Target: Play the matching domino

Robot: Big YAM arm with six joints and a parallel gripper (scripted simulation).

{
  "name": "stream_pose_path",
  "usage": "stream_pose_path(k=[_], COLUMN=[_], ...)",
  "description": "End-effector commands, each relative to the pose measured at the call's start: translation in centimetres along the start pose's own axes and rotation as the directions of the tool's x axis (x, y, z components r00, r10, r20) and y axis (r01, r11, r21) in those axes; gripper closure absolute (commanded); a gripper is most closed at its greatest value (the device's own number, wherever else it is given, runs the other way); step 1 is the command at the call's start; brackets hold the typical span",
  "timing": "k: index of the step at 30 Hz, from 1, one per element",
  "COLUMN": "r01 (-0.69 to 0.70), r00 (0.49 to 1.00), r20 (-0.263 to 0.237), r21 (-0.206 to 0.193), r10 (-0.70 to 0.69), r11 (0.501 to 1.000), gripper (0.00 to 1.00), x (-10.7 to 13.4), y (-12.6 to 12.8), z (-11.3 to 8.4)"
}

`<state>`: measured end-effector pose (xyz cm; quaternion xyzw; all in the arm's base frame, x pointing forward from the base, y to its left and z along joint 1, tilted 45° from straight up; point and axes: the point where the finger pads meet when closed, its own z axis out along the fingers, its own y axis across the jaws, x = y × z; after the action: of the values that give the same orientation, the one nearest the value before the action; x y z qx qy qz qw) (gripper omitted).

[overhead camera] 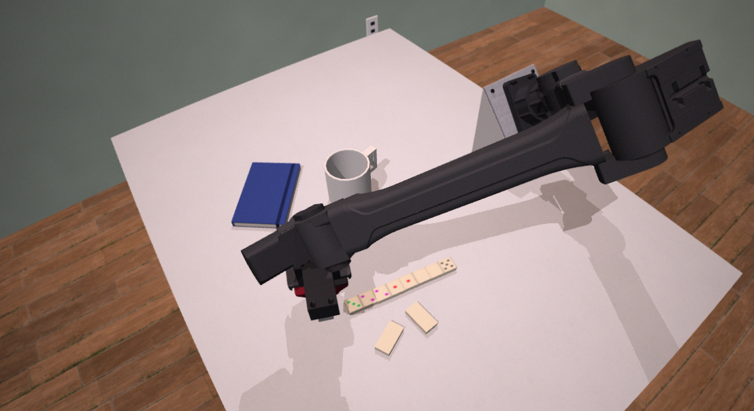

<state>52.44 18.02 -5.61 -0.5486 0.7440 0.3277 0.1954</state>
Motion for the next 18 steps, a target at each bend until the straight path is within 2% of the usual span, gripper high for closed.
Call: stream_pose_path(k=[1,18], r01=[-0.014,-0.023], r00=[1.000,1.000], r20=[0.008,0.009], r21=[0.005,0.006], r10=[0.014,0.023], r11=[1.000,1.000], gripper=[0.57,0.57], x=[0.31,0.57], y=[-0.39,-0.44], z=[-0.04,-0.07])
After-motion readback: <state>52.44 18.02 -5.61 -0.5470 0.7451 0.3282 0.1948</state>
